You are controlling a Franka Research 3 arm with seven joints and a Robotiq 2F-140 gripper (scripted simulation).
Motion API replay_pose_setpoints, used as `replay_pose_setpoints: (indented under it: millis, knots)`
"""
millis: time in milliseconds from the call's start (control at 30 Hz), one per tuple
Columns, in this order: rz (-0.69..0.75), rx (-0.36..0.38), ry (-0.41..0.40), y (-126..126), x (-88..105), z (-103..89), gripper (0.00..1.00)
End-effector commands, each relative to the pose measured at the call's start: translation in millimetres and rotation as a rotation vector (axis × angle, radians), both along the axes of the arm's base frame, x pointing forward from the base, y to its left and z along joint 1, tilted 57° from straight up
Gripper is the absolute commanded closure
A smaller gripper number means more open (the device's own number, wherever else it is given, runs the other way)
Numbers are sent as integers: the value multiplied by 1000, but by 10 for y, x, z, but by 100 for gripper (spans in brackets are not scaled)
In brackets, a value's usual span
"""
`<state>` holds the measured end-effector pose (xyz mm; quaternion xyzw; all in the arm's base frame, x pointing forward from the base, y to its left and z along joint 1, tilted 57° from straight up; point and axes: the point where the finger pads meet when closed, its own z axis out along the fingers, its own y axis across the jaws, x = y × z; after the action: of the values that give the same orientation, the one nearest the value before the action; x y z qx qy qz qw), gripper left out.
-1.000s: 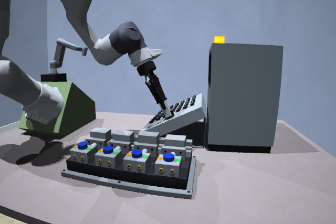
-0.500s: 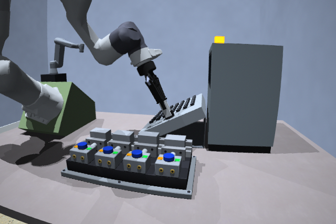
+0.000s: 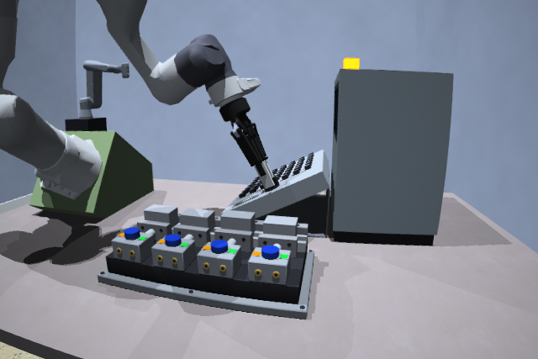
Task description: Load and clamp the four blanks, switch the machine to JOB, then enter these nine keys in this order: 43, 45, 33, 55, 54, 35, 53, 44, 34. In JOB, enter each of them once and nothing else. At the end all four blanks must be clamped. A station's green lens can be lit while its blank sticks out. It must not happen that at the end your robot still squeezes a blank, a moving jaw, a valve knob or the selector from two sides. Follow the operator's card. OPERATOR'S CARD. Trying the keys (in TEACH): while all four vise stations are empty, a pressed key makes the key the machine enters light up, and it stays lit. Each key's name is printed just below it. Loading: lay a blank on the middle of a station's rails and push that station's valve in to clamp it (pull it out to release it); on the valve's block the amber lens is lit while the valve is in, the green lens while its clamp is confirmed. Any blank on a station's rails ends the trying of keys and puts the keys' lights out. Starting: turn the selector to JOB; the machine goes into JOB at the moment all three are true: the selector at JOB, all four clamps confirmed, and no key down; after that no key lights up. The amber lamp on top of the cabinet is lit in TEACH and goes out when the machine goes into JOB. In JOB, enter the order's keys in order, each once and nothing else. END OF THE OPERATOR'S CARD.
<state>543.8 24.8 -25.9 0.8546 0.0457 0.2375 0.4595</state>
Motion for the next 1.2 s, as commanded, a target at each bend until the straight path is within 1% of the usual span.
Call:
replay_pose_setpoints:
  millis: [0, 233, 500, 567, 1067, 1133, 1167]
  knots:
    - [-41, 46, -75, -4, 13, 1, 100]
    - [-120, 122, -205, -4, 13, 1, 100]
    - [-233, 231, -390, -4, 13, 1, 100]
    - [-233, 231, -390, -4, 13, 1, 100]
    - [-466, 456, -770, -4, 13, 1, 100]
    - [-466, 456, -770, -4, 13, 1, 100]
    - [-480, 470, -794, -4, 13, 1, 100]
